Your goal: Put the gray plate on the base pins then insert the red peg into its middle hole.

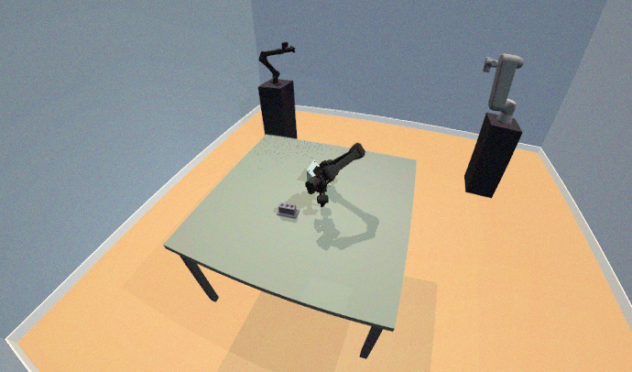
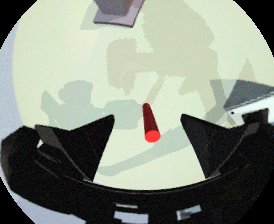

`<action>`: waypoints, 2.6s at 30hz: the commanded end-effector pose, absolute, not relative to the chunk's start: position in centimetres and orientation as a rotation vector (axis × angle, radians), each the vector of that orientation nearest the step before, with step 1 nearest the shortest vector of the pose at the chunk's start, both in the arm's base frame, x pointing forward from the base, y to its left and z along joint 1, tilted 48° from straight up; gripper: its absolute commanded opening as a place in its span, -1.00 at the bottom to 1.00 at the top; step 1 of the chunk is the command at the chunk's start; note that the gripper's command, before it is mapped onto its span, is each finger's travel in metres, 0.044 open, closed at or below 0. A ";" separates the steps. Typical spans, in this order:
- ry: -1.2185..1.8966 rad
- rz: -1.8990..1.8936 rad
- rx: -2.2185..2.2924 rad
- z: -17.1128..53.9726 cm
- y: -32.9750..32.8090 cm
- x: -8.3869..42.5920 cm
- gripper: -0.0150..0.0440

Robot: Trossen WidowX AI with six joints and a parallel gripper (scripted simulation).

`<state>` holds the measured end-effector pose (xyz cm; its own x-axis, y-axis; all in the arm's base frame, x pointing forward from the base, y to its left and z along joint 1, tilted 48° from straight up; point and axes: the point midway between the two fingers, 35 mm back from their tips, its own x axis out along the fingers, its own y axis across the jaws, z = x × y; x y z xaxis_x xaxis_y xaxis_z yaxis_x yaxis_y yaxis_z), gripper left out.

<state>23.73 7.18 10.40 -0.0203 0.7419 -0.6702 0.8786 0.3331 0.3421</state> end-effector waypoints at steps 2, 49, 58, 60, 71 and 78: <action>1.793 -0.213 1.450 10.2 7.5 23.6 0.82; 1.727 -0.247 1.477 14.2 2.8 24.1 -0.49; 1.725 -0.251 1.487 14.9 2.1 24.0 -0.49; 1.726 -0.250 1.485 14.8 1.9 24.2 -0.49; 1.736 -0.243 1.472 13.7 0.2 26.6 -0.49; 1.741 -0.241 1.468 12.9 -0.9 28.1 -0.49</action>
<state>27.25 -0.09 13.29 0.0197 0.7339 -0.6789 0.8898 0.2968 0.3466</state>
